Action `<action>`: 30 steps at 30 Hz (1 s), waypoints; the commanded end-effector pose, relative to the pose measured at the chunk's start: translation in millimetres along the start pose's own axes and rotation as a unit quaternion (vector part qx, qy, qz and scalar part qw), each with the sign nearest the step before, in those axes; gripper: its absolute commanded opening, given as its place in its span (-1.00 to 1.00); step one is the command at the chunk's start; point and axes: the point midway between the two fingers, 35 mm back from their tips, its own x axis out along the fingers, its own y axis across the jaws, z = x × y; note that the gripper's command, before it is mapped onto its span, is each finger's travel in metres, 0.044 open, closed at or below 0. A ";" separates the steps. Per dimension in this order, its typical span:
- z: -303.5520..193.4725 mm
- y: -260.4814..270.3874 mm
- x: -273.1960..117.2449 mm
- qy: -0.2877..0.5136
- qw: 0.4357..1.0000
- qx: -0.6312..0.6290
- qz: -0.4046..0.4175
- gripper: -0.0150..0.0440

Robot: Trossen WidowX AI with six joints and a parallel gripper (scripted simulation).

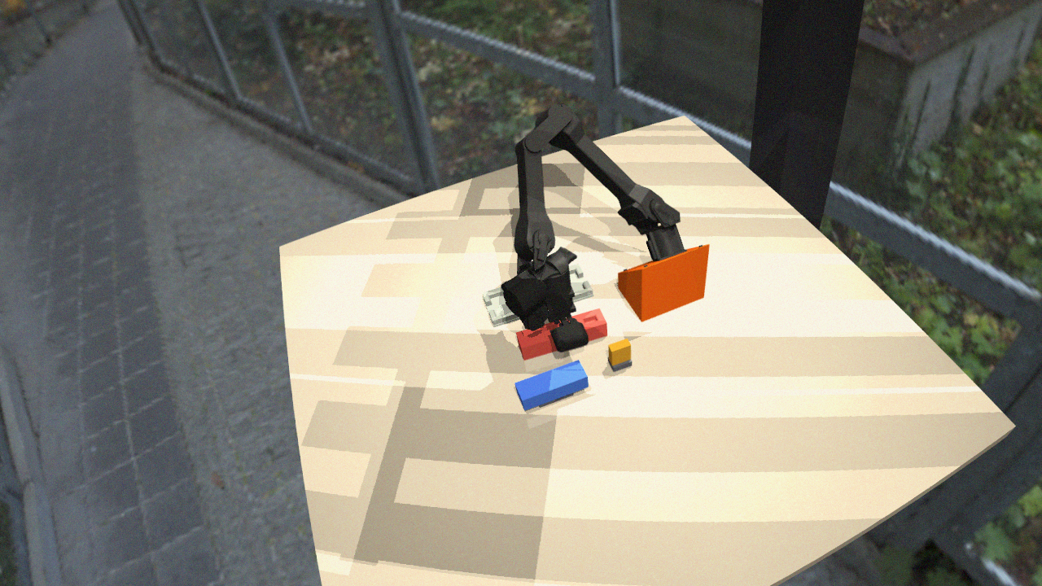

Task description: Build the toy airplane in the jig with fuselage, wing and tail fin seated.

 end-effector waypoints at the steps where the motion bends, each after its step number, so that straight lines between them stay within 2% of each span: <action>1: 0.0 -0.2 0.4 -0.001 1.000 -0.003 -0.001 -0.03; 6: 1.6 1.0 -6.5 -0.001 1.000 -0.003 0.000 -0.47; 7: 2.2 1.4 -9.3 -0.001 1.000 -0.003 0.000 -0.49; 30: 7.1 5.9 -78.1 -0.001 1.000 -0.004 0.005 -0.49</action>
